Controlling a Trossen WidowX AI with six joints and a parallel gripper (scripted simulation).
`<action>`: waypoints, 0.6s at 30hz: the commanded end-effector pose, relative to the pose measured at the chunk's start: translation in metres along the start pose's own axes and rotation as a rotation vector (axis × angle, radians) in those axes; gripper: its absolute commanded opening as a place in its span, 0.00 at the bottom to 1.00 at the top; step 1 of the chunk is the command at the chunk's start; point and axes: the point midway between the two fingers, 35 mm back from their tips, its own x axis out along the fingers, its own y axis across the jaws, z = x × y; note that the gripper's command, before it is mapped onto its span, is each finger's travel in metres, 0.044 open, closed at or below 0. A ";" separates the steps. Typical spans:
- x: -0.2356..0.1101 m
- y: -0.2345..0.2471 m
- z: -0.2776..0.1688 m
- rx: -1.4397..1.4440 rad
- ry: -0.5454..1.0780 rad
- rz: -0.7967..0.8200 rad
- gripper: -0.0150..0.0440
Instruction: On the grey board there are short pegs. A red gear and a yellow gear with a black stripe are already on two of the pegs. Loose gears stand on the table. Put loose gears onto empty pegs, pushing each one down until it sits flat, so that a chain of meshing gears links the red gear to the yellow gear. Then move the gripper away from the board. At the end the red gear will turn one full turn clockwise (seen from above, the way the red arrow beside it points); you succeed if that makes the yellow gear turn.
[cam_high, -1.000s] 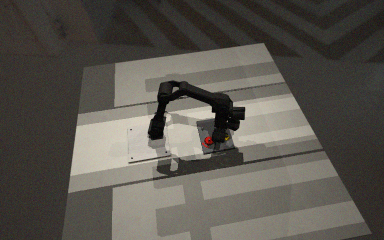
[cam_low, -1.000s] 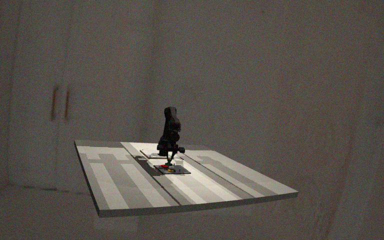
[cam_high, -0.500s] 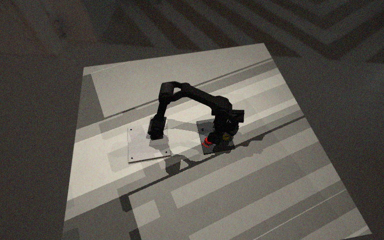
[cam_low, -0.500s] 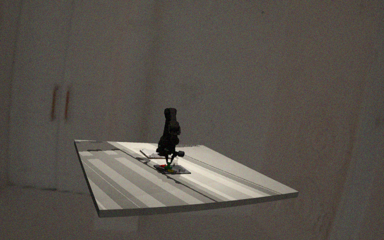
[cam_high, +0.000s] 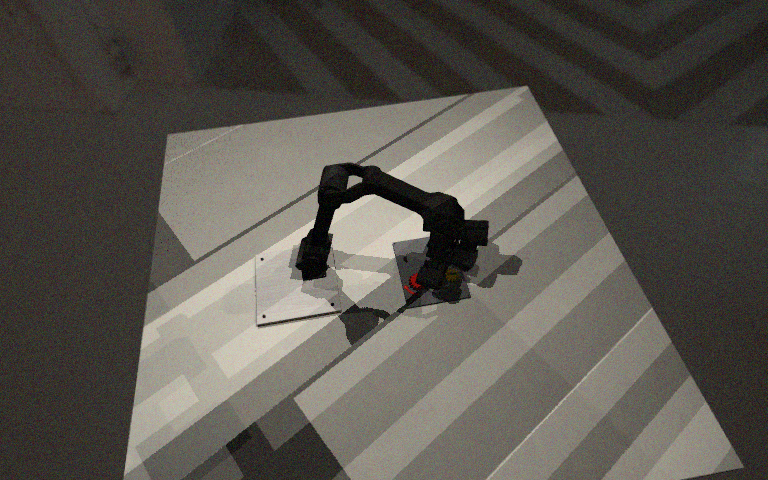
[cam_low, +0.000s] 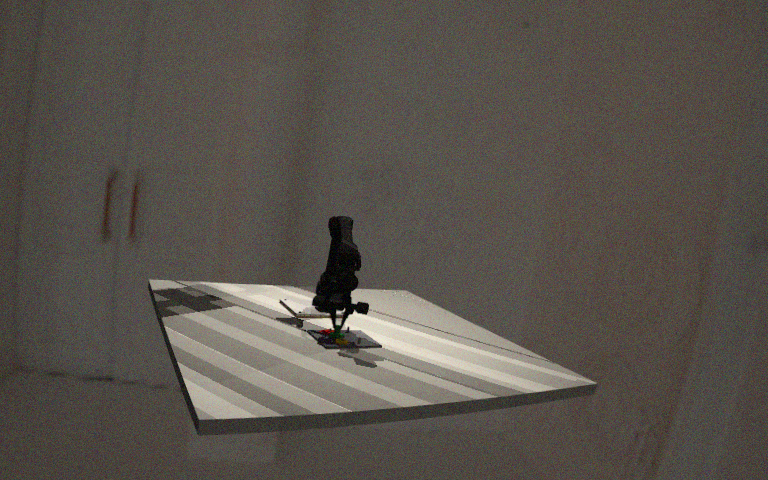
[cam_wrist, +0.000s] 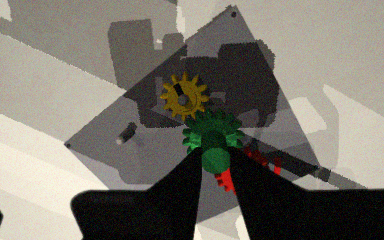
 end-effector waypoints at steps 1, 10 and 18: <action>0.001 0.000 -0.001 -0.078 0.000 -0.002 0.25; 0.003 -0.001 0.000 -0.236 0.001 -0.002 0.25; 0.005 0.000 0.000 -0.178 0.000 -0.002 0.25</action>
